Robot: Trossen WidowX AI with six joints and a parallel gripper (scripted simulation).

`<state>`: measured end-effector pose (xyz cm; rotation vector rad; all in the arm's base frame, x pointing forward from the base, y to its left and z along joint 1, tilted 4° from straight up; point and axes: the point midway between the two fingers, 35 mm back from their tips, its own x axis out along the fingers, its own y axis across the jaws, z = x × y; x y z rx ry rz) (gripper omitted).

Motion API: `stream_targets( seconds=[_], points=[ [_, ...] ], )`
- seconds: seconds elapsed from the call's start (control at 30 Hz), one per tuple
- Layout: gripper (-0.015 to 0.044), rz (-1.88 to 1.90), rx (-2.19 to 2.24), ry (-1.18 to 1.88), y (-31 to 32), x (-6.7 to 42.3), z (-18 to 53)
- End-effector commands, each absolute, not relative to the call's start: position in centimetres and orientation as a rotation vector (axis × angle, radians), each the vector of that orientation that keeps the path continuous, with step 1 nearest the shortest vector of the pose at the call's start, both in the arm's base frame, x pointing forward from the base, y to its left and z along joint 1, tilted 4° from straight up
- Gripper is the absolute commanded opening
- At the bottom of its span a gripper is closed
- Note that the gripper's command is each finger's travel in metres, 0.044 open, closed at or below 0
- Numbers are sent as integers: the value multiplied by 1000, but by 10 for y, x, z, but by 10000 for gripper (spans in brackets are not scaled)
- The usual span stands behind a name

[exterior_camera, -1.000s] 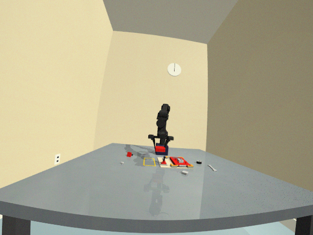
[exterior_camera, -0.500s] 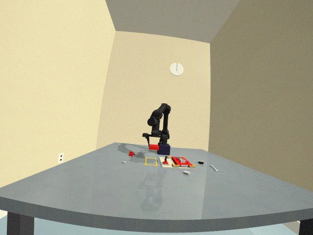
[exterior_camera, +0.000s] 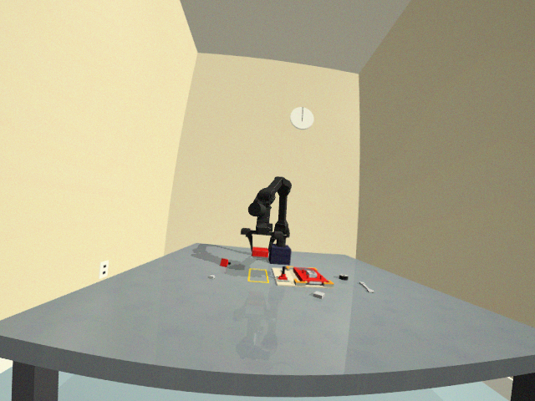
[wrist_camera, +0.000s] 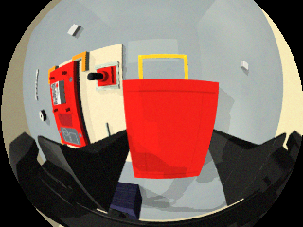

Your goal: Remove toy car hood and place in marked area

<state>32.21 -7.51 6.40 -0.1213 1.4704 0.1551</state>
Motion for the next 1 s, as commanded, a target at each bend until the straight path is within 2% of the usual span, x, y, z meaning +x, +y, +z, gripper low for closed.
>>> stream_targets(
  seconds=[0.0,0.97],
  points=[
    [0,161,-123,1471,-75,322,60],
    [0,161,-123,1471,-74,326,37]
  ],
)
